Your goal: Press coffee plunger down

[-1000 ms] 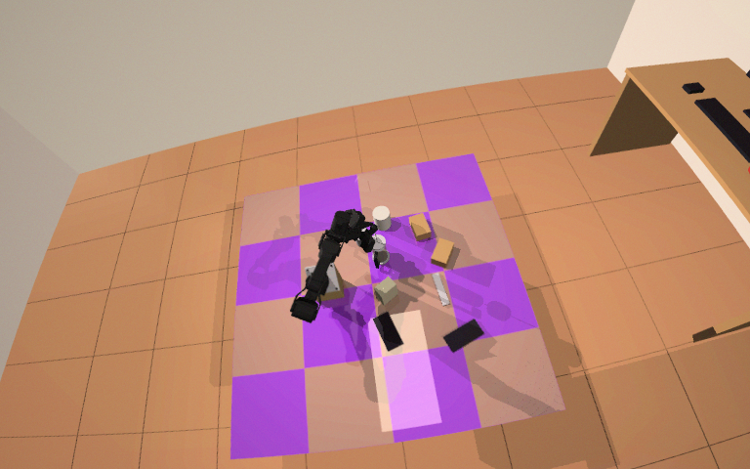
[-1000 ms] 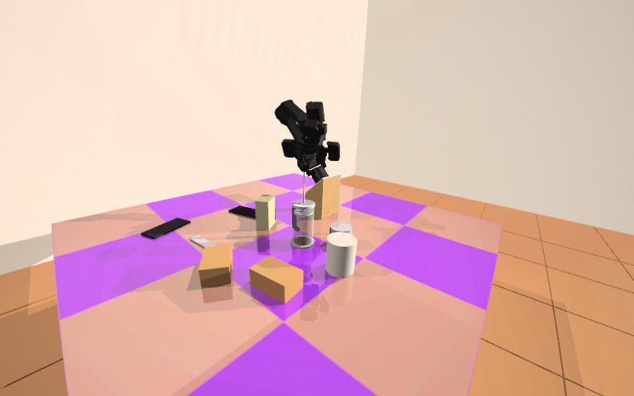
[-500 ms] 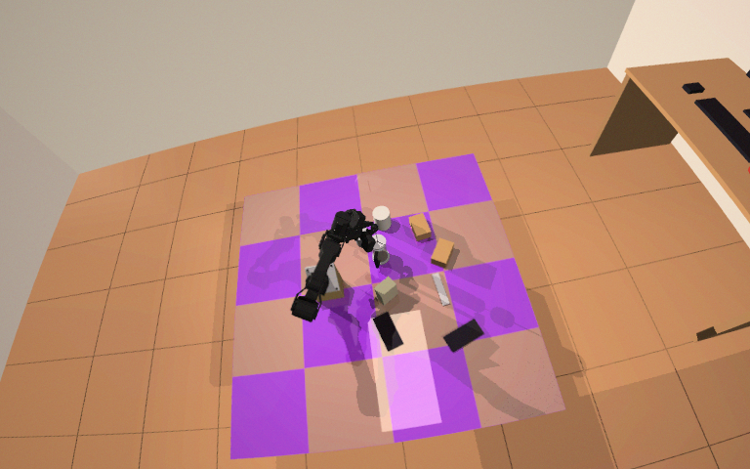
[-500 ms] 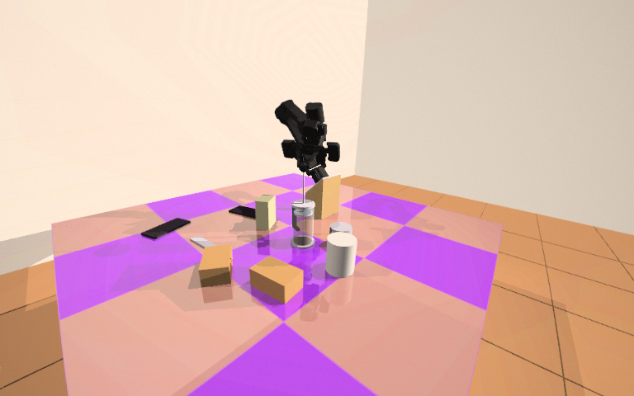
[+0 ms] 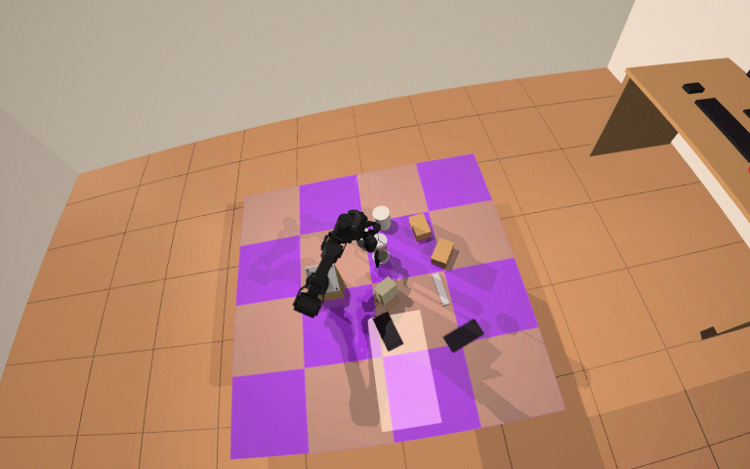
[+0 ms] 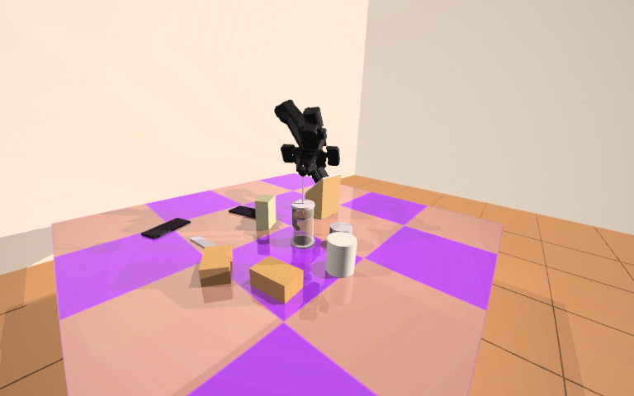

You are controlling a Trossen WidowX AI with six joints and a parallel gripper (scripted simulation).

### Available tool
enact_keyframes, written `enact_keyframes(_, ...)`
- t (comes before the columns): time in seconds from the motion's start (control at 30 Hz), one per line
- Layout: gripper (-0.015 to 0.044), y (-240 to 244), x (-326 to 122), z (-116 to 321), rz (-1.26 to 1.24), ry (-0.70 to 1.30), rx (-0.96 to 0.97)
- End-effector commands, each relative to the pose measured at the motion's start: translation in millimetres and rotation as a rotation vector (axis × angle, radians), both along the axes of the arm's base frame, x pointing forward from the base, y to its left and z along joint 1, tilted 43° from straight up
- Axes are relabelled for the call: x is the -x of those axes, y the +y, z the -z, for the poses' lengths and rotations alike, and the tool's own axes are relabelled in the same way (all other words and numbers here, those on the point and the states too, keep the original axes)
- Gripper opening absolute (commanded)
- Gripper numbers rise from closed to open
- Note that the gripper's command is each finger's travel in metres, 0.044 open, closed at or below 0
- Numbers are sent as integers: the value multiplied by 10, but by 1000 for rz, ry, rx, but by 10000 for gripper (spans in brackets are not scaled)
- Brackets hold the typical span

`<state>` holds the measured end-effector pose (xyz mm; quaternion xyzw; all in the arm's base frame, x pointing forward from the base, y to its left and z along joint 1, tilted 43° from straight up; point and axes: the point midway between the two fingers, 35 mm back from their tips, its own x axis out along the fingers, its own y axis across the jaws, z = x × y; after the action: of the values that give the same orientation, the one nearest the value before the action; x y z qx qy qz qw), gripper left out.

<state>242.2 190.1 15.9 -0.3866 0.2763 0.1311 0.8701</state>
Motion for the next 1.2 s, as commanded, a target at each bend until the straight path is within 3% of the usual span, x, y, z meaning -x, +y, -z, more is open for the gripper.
enact_keyframes(0.0, 121, -160, 30, 189, 12, 39, 34)
enact_keyframes(1.17, 121, -444, -159, 614, 10, 33, 37)
